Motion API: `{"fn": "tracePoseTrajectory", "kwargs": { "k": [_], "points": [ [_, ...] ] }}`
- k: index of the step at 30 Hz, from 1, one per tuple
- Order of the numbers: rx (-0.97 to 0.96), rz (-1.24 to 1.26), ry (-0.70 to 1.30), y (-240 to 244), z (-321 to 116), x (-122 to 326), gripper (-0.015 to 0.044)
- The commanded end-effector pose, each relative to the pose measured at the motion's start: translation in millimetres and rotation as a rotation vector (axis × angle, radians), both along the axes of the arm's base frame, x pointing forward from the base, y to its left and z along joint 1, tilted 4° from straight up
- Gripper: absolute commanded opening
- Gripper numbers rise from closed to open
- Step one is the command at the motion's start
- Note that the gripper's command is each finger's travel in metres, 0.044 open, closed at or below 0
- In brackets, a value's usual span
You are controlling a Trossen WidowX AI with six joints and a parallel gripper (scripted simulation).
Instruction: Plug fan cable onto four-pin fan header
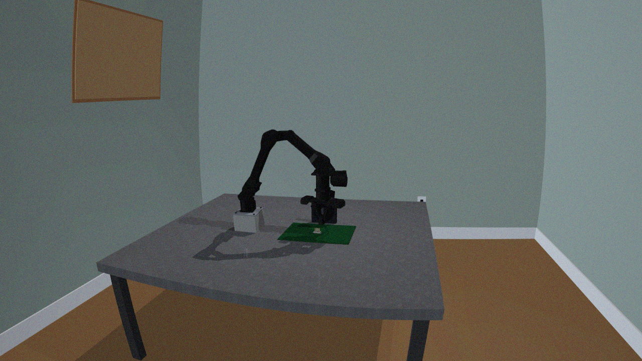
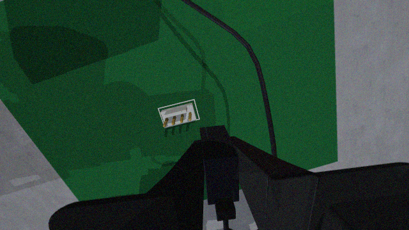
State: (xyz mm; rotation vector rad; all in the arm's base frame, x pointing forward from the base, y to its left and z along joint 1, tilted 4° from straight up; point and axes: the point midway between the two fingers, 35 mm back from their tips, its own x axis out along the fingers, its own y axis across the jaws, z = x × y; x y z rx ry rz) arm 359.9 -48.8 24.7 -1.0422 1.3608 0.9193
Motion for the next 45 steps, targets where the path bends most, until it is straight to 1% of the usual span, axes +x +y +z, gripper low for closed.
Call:
{"fn": "tracePoseTrajectory", "kwargs": {
  "k": [1,30,32,37,45],
  "points": [
    [-0.001,-0.157,-0.019,1,2,-3,0.0],
    [0.03,-1.157,-0.091,10,-1,-21,0.0],
    [0.031,-1.195,-0.094,10,-1,-22,0.0],
    [0.037,-1.405,-0.109,12,-3,-26,0.0],
    [0.038,-1.42,-0.11,12,-2,-25,0.0]
  ]
}}
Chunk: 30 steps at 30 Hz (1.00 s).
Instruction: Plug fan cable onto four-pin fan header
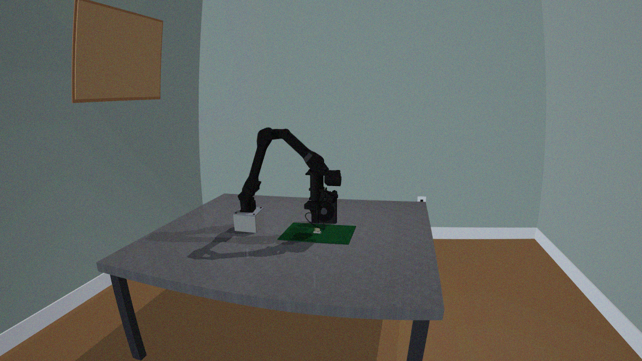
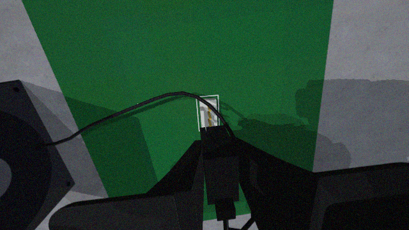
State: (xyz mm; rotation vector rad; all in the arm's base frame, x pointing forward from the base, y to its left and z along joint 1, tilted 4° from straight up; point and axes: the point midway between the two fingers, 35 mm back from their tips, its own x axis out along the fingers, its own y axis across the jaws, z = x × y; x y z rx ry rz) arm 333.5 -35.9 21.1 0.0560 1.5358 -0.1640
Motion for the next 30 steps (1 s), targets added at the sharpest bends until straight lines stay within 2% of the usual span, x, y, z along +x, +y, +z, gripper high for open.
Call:
{"fn": "tracePoseTrajectory", "kwargs": {
  "k": [1,23,30],
  "points": [
    [-0.005,-0.027,-0.007,-1,2,3,0.0],
    [-0.005,-0.028,-0.008,-3,3,9,0.0],
    [-0.005,-0.02,-0.007,-5,-19,9,0.0]
  ]
}}
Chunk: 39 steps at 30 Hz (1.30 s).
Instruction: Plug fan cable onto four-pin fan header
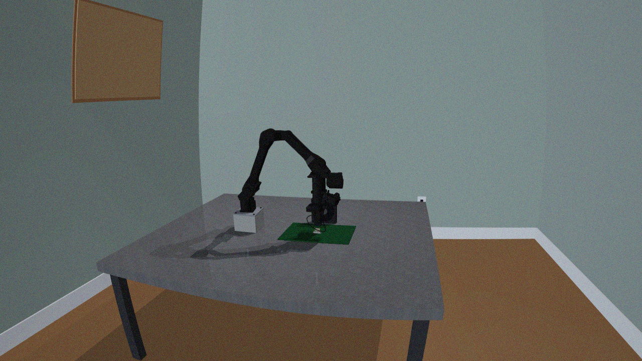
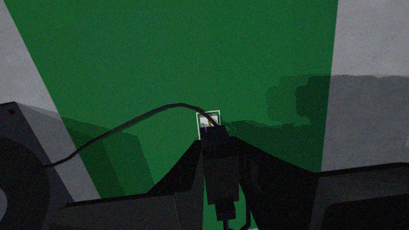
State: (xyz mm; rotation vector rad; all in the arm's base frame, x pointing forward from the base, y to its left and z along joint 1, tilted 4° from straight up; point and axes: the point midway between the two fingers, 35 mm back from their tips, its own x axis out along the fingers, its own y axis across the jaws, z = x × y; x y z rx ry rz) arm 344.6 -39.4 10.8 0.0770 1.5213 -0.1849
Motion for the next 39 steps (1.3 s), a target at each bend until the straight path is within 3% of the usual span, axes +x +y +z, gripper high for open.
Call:
{"fn": "tracePoseTrajectory", "kwargs": {
  "k": [1,39],
  "points": [
    [-0.005,0.007,0.007,-1.1,-8.5,-2.0,0.0],
    [-0.005,0.013,0.008,-1.3,-14.1,-2.4,0.0]
  ]
}}
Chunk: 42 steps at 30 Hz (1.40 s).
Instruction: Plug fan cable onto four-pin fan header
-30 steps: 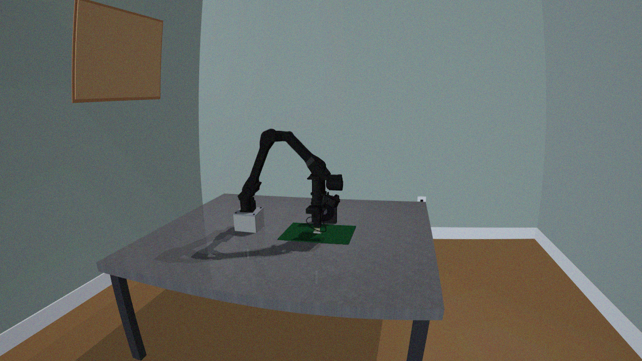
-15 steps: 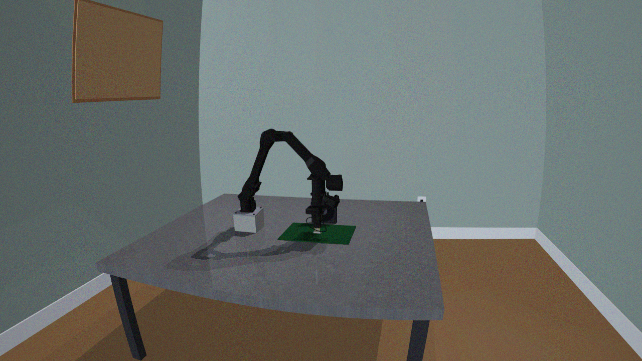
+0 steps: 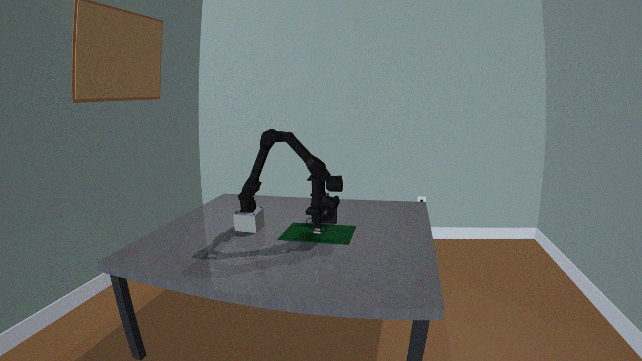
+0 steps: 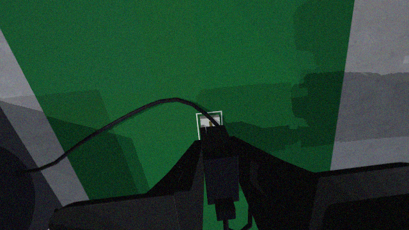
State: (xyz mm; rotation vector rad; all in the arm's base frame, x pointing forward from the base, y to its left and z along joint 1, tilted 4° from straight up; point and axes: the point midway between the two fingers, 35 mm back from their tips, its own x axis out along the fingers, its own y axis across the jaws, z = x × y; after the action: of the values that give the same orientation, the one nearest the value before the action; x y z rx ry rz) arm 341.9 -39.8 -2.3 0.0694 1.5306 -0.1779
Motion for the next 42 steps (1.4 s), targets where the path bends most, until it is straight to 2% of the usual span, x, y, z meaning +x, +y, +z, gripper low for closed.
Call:
{"fn": "tracePoseTrajectory", "kwargs": {
  "k": [1,37,42],
  "points": [
    [-0.005,0.004,-0.001,-1,-1,0,0.0],
    [-0.005,0.003,-0.001,-2,-20,1,0.0],
    [-0.002,-0.001,0.0,-2,-17,0,0.0131]
  ]
}}
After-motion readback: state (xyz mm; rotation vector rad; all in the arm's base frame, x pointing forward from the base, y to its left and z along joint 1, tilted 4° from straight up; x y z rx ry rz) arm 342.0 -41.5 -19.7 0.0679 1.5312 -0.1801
